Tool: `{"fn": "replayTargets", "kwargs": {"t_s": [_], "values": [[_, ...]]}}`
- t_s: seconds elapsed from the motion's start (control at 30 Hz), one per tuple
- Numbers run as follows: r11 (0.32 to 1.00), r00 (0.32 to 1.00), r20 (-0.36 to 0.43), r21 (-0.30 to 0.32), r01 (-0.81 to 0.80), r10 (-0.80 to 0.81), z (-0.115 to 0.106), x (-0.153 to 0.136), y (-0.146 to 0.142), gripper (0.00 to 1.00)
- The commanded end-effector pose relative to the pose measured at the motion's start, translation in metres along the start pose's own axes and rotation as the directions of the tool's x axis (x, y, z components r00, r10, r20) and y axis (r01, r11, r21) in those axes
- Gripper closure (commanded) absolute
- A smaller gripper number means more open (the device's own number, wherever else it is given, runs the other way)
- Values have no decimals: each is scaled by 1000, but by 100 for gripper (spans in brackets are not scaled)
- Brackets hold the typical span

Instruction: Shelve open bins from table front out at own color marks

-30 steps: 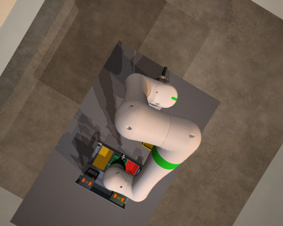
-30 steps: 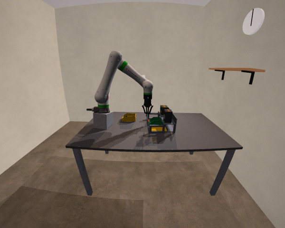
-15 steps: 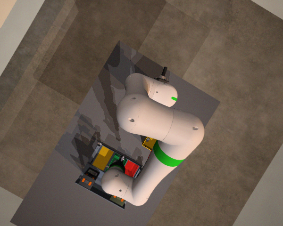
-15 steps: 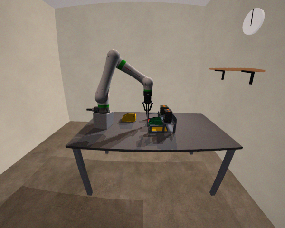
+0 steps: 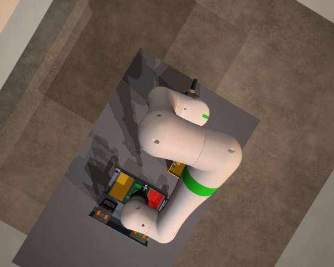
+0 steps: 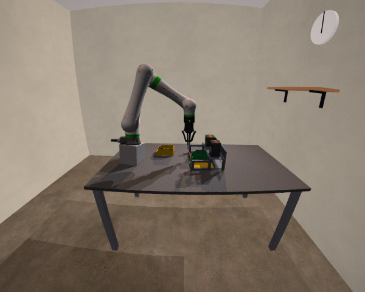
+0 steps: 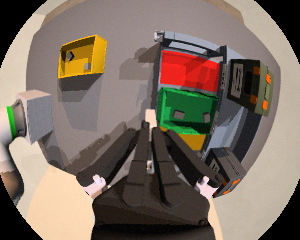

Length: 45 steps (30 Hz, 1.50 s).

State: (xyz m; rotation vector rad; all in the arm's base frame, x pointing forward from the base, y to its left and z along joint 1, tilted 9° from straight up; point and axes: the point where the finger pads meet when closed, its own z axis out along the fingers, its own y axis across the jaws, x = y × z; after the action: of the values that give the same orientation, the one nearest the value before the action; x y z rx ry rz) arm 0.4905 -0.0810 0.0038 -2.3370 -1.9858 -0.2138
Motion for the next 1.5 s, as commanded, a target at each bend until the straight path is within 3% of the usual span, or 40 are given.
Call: {"fn": "replayTargets", "kwargs": {"t_s": [0.0, 0.1, 0.5, 0.57, 0.6, 0.8, 1.07, 1.13, 1.17, 1.47], "values": [[1000, 1000, 1, 0, 26, -26, -2, 5, -2, 100], [980, 980, 3, 3, 197, -197, -11, 40, -21, 100], [839, 839, 5, 8, 544, -544, -28, 104, -71, 100], [839, 839, 5, 8, 544, -544, -28, 104, -71, 100], [784, 784, 5, 8, 620, -620, -31, 117, -84, 100], [659, 659, 4, 9, 752, -752, -37, 140, -111, 100], [444, 444, 2, 8, 896, -896, -43, 165, -150, 100], [444, 444, 2, 8, 896, -896, -43, 165, -150, 100], [358, 358, 1, 6, 934, -934, -45, 172, -165, 100], [87, 87, 0, 1, 996, -996, -47, 187, -206, 100]]}}
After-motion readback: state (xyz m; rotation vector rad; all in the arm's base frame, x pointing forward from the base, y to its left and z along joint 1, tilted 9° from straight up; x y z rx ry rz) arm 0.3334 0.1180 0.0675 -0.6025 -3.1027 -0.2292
